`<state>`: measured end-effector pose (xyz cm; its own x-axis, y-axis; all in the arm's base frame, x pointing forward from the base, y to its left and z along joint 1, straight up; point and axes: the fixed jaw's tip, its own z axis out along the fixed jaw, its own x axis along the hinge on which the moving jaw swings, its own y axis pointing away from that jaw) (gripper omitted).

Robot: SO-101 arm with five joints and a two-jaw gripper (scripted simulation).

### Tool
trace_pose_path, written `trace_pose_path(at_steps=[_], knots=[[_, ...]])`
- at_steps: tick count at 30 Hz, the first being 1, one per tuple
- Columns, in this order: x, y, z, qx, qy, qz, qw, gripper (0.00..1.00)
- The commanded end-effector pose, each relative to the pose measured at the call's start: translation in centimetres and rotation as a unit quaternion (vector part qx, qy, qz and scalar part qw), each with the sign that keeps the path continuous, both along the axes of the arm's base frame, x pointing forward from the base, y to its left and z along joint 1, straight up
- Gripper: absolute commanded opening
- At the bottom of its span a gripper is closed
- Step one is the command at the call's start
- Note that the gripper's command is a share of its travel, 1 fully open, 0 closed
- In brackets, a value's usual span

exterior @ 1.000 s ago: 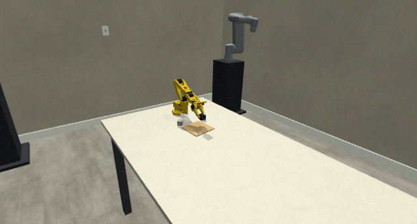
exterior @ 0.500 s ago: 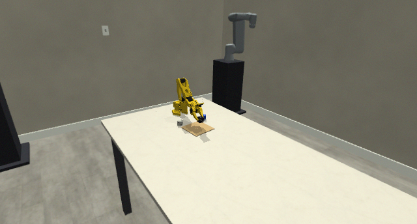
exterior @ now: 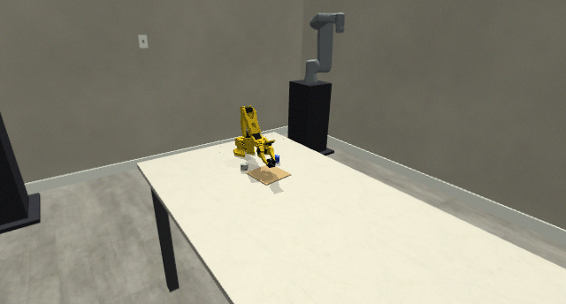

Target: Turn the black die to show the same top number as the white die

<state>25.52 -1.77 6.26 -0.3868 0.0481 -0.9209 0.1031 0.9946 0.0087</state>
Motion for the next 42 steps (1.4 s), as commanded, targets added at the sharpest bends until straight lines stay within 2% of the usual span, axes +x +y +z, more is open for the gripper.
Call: trace_pose_path(at_steps=[1,33,42], knots=[[0.83,-0.22,1.85,-0.002,-0.044,-0.004,0.999,0.00],[0.87,-0.47,1.88,-0.003,-0.049,-0.008,0.999,0.00],[0.90,-0.48,1.34,-0.003,-0.049,-0.008,0.999,0.00]])
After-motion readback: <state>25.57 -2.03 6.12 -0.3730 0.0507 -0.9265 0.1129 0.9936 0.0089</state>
